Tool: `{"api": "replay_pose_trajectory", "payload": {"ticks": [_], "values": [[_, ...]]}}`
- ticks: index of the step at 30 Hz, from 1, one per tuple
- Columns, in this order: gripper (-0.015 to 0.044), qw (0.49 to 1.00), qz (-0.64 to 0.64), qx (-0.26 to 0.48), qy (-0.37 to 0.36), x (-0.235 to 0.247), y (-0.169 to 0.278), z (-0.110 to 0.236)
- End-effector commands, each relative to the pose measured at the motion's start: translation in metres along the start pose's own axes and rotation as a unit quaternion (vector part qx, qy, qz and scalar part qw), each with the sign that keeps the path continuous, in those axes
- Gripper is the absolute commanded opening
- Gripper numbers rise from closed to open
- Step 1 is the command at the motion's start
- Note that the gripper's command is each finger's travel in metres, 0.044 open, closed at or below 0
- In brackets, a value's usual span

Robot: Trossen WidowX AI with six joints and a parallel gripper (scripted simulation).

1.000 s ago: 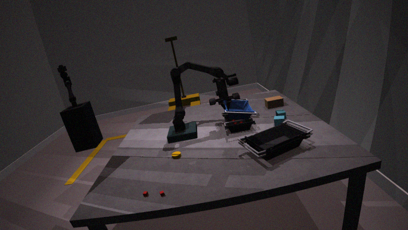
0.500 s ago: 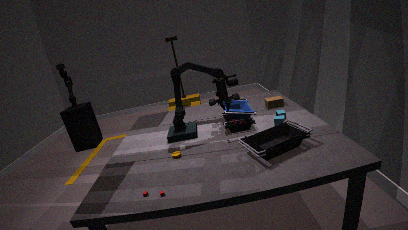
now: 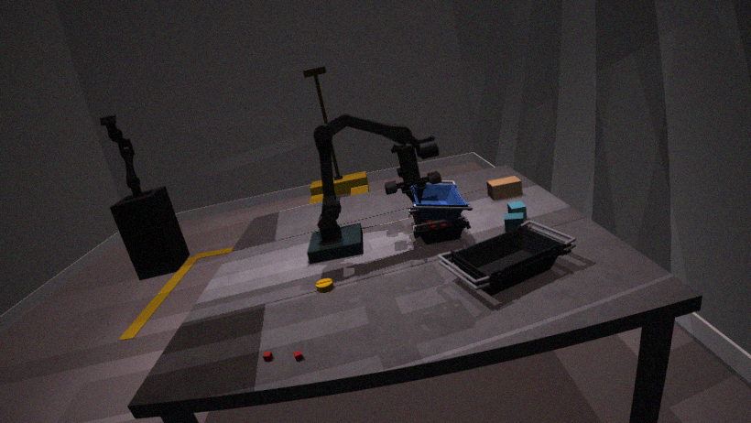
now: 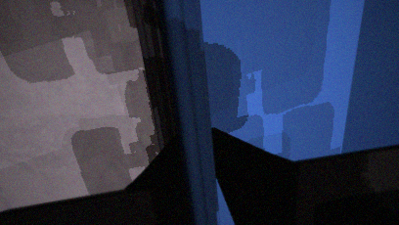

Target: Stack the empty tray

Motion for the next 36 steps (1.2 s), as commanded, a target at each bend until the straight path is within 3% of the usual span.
{"api": "replay_pose_trajectory", "payload": {"ticks": [1, 26, 36], "values": [[0.0000, 1.000, -0.002, 0.002, -0.016, 0.003, 0.000, -0.007], [0.0000, 1.000, 0.000, 0.000, -0.001, 0.000, 0.000, -0.001], [0.0000, 1.000, -0.002, 0.002, -0.016, 0.006, 0.001, -0.014]]}}
Point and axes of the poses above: the point midway between the two fingers, 35 mm back from their tips, its own z axis back along the fingers, its own x axis across the jaws, y = z × x, the point moved 8 cm from there along z, back along the fingers, and after that the axes turned 10 degrees about -z, right-handed, at the moved point
